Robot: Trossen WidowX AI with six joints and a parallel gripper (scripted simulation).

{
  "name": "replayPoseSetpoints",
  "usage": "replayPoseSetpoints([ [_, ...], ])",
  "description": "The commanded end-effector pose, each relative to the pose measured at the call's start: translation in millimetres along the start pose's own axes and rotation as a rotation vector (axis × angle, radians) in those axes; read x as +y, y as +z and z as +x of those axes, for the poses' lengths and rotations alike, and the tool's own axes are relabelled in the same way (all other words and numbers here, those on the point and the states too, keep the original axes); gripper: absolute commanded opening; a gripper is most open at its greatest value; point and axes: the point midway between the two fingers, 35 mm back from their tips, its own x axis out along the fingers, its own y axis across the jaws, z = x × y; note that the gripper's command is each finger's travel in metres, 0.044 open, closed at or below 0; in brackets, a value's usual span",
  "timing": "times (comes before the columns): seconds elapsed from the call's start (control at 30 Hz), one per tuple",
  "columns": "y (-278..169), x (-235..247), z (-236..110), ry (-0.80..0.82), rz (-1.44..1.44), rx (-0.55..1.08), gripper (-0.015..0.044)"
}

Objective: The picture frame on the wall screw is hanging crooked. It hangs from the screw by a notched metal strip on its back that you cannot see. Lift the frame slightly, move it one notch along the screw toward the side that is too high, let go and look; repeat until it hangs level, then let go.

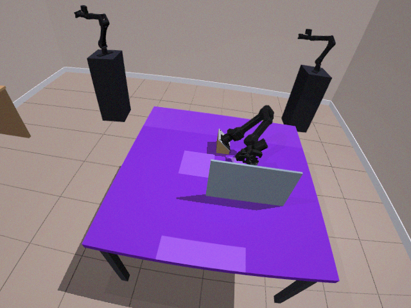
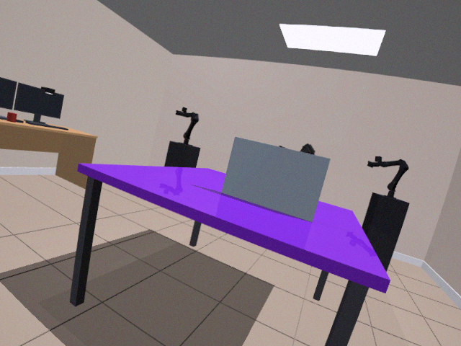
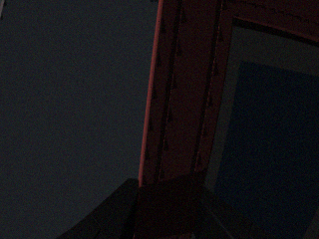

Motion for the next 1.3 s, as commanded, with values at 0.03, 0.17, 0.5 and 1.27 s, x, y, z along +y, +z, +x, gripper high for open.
replayPoseSetpoints([
  [0.03, -0.4, 5.4, -0.3, 0.015, -0.001, 0.000, 0.0000],
  [0.17, -0.4, 5.1, -0.3, 0.015, -0.001, 0.000, 0.0000],
  [0.5, -0.3, 4.2, -0.3, 0.015, -0.001, 0.000, 0.0000],
  [1.27, 2.0, 3.6, -0.3, 0.015, -0.001, 0.000, 0.0000],
])
